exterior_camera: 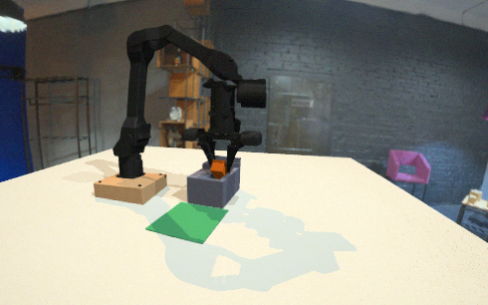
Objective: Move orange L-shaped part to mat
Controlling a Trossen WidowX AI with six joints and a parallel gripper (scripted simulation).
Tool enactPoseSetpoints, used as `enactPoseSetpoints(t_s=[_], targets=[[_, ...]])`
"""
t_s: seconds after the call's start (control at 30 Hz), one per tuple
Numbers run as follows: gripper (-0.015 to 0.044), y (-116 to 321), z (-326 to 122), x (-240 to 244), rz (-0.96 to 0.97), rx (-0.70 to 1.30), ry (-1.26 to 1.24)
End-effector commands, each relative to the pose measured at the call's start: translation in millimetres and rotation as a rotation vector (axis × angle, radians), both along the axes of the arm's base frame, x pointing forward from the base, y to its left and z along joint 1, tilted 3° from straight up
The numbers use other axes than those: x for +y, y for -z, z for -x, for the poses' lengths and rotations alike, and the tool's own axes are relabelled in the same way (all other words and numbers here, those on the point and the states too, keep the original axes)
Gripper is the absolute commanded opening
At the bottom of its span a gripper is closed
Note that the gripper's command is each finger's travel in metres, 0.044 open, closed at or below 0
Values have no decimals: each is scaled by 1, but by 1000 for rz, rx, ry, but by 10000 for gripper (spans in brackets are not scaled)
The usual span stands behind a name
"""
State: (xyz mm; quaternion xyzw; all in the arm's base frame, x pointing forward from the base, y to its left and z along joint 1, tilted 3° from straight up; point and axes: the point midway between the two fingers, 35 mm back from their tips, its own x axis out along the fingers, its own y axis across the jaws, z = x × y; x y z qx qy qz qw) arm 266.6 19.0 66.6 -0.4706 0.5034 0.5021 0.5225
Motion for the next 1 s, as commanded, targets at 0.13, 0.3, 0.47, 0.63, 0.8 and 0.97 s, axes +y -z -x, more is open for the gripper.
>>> enactPoseSetpoints(t_s=[0.13,0.3,0.47,0.63,0.8,0.97], targets=[[115,0,0,0,0,-1,0],[23,0,0,0,0,-1,0],[0,-1,0,0,0,-1,0],[0,-6,0,0,1,0,1],[0,-13,0,-1,3,2,1],[0,-21,1,-2,4,3,2]])
